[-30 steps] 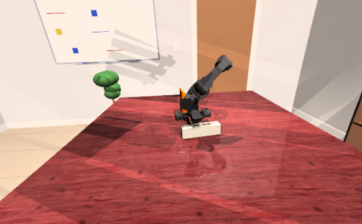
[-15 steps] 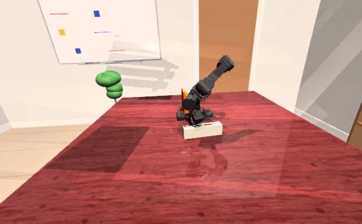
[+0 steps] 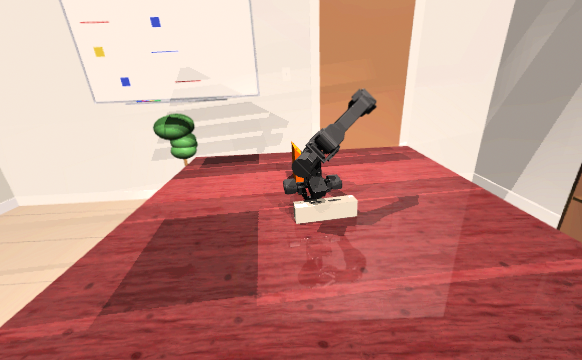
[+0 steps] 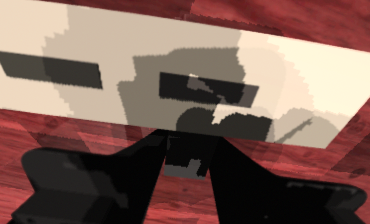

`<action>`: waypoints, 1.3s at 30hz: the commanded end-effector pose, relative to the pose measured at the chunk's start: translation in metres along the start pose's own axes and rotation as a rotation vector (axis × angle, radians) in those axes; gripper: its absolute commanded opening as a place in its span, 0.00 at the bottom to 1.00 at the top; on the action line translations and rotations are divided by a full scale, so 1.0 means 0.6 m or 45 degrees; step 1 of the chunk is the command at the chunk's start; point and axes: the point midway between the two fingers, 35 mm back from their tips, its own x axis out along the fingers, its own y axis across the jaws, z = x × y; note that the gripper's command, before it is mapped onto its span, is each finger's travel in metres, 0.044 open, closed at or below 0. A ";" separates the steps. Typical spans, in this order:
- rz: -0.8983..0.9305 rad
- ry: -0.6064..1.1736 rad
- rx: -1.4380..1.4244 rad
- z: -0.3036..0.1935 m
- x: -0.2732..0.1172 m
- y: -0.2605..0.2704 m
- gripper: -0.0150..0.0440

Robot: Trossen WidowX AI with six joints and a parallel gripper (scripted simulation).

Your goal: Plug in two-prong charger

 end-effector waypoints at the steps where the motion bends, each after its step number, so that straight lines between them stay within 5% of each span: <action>1: -0.002 -0.023 -0.015 0.010 -0.005 0.000 0.25; 29: -0.001 0.004 0.001 0.000 0.001 0.000 0.25; 39: -0.001 0.004 0.001 0.000 0.001 0.000 0.70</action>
